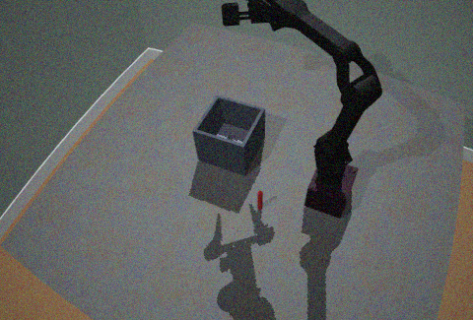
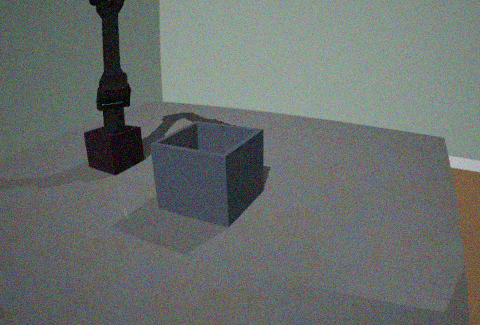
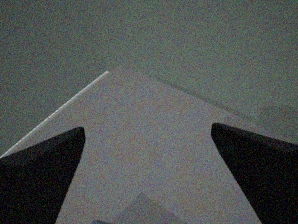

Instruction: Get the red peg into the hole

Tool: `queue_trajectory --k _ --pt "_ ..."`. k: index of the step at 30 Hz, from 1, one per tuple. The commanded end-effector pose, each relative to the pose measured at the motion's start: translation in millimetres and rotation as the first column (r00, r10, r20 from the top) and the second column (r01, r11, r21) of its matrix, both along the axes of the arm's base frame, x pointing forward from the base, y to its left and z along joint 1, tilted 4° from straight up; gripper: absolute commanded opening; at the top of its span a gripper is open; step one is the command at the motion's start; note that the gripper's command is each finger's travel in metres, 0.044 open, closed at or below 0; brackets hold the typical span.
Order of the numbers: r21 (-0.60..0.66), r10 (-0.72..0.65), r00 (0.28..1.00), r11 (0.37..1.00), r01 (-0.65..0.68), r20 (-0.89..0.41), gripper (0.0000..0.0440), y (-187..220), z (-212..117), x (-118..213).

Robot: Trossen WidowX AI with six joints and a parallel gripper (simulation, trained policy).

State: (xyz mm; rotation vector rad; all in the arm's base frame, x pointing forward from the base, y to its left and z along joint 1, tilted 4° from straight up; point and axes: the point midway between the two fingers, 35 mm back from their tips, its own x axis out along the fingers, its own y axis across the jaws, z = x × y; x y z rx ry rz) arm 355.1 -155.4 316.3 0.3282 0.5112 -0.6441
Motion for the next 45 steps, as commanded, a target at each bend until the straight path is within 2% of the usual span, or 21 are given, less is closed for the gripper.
queue_trajectory --k 1,12,25,36,45 --pt "0.106 0.014 0.999 0.994 -0.018 0.037 0.044 31 -6 -3" --pt "0.37 0.042 0.997 0.927 -0.065 0.069 0.0437 107 -25 -16" --pt "0.641 0.067 0.998 0.766 -0.044 -0.012 0.0429 187 -57 -53" --pt "0.787 0.074 0.981 0.609 0.098 -0.18 0.0422 241 -89 -99" --pt "0.816 0.051 0.931 0.502 0.289 -0.361 0.0416 272 -116 -140"
